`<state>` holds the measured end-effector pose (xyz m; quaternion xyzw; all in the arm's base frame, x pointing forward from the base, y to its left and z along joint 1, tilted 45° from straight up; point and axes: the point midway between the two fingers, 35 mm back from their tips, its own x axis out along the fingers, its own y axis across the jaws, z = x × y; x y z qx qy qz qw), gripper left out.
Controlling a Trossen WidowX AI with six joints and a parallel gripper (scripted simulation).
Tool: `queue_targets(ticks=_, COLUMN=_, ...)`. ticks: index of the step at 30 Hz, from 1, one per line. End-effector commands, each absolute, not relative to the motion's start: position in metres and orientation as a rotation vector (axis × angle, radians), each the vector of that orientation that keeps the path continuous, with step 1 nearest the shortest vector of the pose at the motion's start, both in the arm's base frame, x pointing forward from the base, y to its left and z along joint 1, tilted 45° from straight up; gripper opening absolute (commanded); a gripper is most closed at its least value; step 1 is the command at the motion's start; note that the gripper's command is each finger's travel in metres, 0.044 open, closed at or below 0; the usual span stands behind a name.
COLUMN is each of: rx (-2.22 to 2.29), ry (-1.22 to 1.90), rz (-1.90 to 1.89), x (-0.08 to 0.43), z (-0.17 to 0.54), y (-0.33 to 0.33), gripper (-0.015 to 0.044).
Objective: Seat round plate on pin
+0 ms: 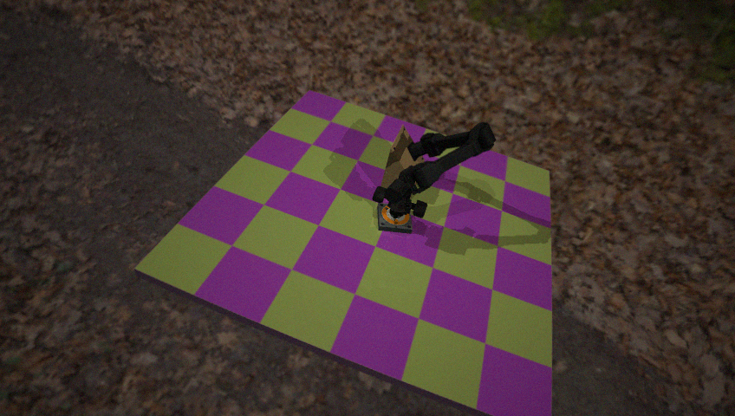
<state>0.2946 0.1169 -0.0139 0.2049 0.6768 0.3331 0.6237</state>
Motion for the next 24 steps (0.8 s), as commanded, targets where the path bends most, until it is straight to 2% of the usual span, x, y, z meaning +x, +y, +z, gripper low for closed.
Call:
queue_targets(ticks=1, rx=0.463, ry=1.535, rz=0.763, x=0.3, z=0.003, y=0.101, gripper=0.0)
queue_targets(ticks=24, rx=0.473, ry=1.539, rz=0.759, x=0.297, z=0.005, y=0.096, gripper=0.0)
